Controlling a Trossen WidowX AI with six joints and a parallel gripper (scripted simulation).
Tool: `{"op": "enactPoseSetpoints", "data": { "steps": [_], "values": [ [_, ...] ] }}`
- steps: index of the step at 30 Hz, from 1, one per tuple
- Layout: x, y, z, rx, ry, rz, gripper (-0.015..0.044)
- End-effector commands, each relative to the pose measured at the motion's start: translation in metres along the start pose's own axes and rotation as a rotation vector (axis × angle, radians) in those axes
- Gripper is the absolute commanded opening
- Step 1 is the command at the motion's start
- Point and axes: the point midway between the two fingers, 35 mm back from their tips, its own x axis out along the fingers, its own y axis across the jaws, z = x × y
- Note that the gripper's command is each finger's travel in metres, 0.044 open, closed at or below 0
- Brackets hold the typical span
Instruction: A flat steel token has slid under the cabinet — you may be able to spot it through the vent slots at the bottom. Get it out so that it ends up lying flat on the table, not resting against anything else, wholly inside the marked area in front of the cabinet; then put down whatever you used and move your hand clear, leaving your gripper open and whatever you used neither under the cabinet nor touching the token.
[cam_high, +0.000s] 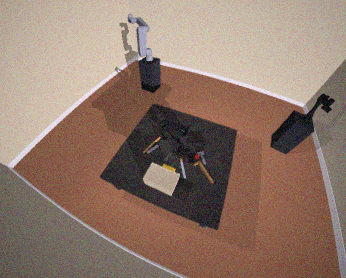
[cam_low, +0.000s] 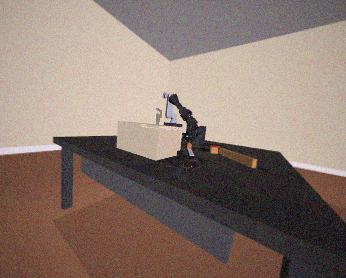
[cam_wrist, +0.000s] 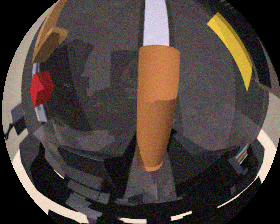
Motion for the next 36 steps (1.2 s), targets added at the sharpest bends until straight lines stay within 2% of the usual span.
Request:
{"op": "enactPoseSetpoints", "data": {
  "steps": [1, 36],
  "values": [
    [-0.001, -0.007, -0.001, 0.012, -0.004, -0.007, 0.0],
    [-0.001, -0.035, -0.011, 0.012, -0.003, -0.008, 0.0]
  ]
}}
